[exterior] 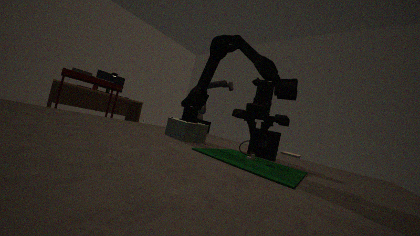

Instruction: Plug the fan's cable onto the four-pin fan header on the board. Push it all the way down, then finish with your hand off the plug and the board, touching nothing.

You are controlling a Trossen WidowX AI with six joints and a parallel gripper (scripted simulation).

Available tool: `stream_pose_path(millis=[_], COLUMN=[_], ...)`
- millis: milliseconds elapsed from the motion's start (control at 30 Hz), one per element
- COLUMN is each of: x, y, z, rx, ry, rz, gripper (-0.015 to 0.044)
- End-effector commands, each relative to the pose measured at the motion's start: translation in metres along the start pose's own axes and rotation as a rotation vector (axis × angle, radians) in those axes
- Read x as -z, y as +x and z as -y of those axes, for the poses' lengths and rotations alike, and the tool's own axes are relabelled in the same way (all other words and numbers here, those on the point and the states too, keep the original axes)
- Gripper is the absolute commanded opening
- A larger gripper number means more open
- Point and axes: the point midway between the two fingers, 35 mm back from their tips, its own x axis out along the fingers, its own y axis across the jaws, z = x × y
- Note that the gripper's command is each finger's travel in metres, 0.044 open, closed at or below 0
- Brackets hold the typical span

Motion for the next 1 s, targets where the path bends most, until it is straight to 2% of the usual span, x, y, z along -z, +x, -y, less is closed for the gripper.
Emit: stream_pose_path(millis=[0, 200, 967], x=[0.0076, 0.0164, 0.0077], y=[0.0013, 0.0025, 0.0006], z=[0.0035, 0.0053, 0.0089], rx=[0.004, 0.004, 0.004], ry=[0.135, 0.290, 0.289], rz=[0.003, 0.003, 0.004], gripper=[0.0000, 0.0000, 0.0000])
